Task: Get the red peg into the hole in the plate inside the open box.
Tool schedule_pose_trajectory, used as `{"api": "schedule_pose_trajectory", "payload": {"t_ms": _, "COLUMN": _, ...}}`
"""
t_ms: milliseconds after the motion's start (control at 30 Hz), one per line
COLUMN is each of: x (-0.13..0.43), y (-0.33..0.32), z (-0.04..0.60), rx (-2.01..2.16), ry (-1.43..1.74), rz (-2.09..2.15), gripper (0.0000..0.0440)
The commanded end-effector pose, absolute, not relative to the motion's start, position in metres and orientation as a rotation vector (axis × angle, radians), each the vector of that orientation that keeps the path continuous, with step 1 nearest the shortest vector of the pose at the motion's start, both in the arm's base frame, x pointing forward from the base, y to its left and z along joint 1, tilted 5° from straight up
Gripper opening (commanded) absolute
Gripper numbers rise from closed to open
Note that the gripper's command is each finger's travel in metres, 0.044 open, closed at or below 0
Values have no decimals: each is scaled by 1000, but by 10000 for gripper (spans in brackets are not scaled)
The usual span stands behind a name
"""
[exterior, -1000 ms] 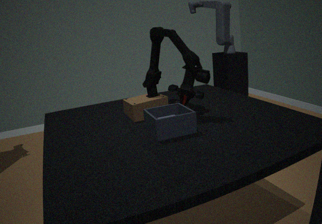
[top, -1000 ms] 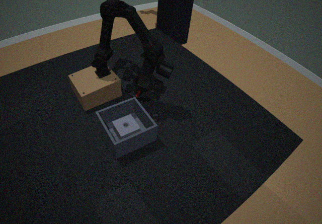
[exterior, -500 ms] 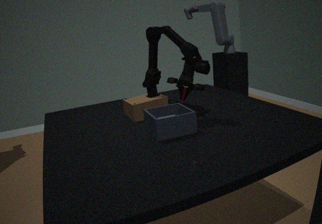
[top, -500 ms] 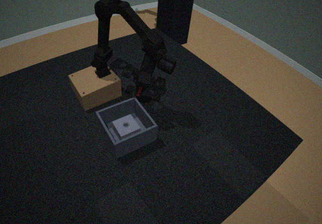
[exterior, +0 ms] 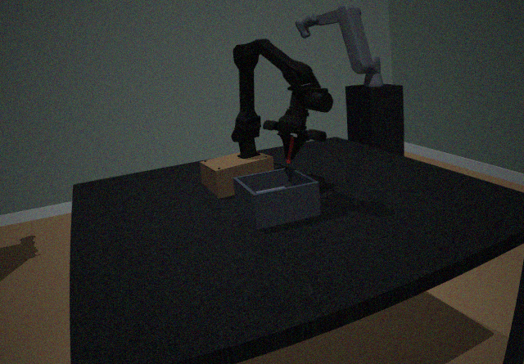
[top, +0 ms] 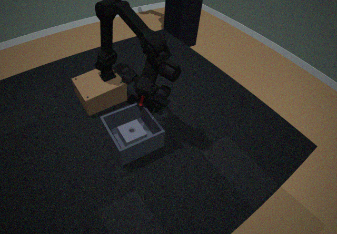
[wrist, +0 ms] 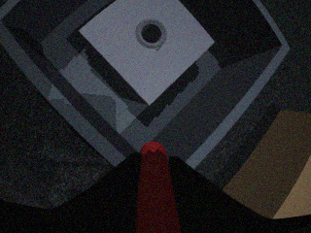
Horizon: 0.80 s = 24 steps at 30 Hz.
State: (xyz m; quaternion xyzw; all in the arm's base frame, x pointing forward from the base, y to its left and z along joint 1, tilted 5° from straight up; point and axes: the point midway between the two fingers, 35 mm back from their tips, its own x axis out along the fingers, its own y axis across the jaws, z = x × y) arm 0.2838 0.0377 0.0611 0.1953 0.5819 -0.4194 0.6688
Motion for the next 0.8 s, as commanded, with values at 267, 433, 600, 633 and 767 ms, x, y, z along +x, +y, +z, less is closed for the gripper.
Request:
{"api": "schedule_pose_trajectory", "payload": {"t_ms": 267, "x": 314, "y": -10, "z": 57, "rx": 490, "ry": 1303, "rz": -959, "gripper": 0}}
{"api": "schedule_pose_trajectory", "payload": {"t_ms": 433, "x": 324, "y": -28, "z": 47, "rx": 505, "ry": 1319, "rz": -935, "gripper": 0}}
{"api": "schedule_pose_trajectory", "payload": {"t_ms": 600, "x": 330, "y": -39, "z": 31, "rx": 509, "ry": 1347, "rz": -894, "gripper": 0}}
{"api": "schedule_pose_trajectory", "payload": {"t_ms": 633, "x": 330, "y": -40, "z": 27, "rx": 508, "ry": 1356, "rz": -884, "gripper": 1}}
{"api": "schedule_pose_trajectory", "payload": {"t_ms": 767, "x": 330, "y": -43, "z": 12, "rx": 504, "ry": 1396, "rz": -850, "gripper": 69}}
